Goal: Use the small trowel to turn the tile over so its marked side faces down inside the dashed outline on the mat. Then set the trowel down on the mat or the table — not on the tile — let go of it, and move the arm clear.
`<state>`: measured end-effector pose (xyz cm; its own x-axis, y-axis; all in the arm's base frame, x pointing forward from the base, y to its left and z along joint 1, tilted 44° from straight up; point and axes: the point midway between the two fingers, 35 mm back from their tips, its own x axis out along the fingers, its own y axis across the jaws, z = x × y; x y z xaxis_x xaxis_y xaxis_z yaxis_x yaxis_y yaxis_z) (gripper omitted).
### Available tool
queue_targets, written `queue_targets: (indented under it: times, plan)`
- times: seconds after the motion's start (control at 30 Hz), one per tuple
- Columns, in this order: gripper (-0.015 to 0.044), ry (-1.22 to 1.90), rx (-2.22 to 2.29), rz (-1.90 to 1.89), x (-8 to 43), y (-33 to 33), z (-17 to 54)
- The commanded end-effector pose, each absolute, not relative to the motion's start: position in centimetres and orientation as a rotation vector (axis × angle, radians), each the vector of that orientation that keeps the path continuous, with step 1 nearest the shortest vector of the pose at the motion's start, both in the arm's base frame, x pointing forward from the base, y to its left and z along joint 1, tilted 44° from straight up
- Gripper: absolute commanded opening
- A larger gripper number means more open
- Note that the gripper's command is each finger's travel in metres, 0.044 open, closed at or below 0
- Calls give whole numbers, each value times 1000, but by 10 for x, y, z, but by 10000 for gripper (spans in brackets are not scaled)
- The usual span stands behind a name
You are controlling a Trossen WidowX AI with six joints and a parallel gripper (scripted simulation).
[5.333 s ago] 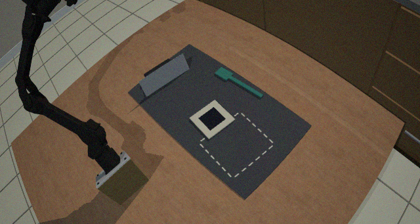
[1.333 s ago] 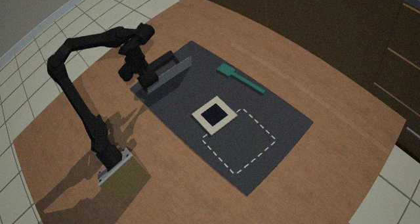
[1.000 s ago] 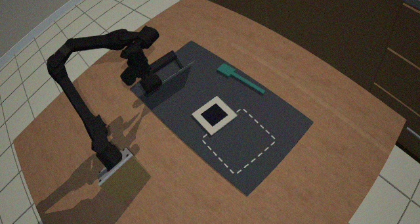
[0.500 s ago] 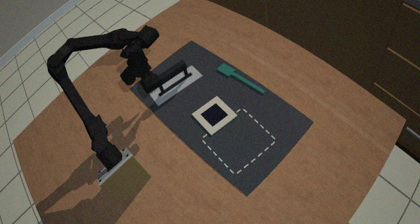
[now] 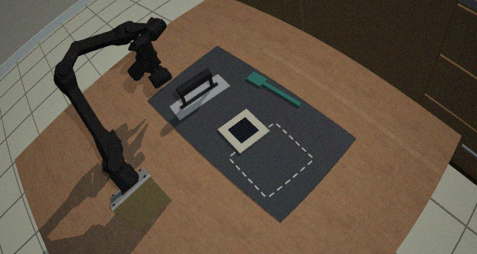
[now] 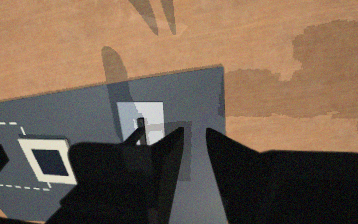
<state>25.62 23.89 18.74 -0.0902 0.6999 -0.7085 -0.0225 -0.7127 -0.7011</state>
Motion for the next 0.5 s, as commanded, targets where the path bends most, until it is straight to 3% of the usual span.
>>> queue_targets:
  times: [0.0, 0.47]
  plan:
    - [100, -730, -1677, 1857, 255, 246, 198]
    - [100, -742, -1678, 1853, 255, 244, 195]
